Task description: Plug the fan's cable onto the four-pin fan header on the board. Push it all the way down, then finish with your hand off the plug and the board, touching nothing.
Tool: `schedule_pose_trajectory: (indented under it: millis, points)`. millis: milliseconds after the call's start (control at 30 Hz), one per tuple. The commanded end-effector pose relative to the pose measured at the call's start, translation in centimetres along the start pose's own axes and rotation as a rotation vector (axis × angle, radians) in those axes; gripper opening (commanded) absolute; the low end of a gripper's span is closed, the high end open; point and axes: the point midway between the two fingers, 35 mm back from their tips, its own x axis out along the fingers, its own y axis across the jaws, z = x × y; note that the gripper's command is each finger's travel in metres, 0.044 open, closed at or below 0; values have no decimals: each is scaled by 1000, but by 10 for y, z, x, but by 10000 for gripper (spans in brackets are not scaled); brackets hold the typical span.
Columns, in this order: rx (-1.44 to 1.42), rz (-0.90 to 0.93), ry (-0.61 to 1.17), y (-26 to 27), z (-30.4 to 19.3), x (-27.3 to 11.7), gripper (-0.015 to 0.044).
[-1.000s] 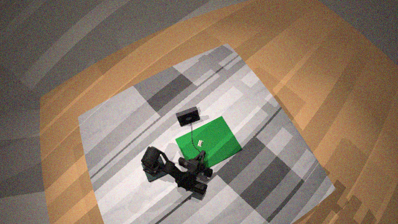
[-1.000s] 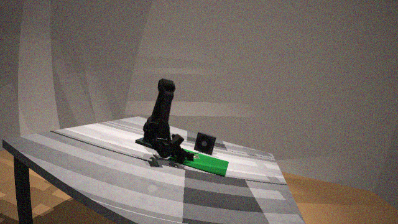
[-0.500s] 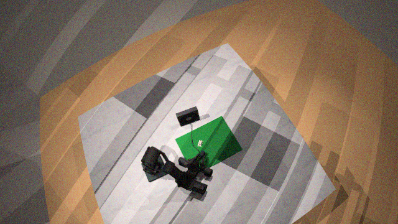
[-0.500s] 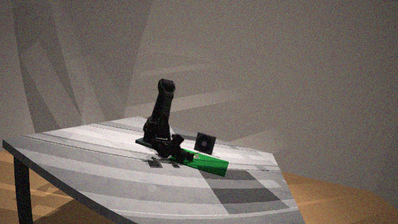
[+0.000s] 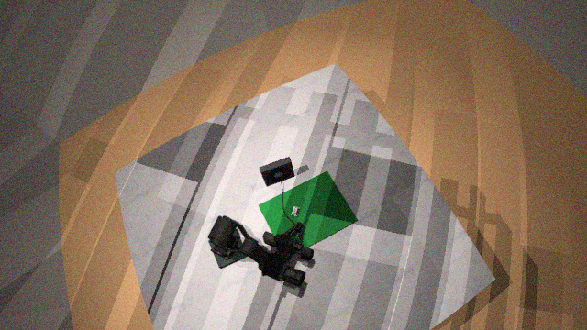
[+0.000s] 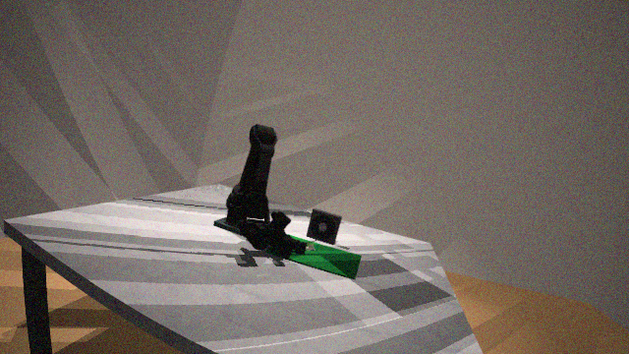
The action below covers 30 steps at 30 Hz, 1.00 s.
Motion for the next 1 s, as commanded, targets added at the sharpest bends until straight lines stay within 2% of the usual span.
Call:
schedule_pose_trajectory:
  millis: [0, 967]
  points:
    - [-3, -8, 12, -2, -2, -4, 140]
    - [8, -28, 85, -4, 1, -55, 140]
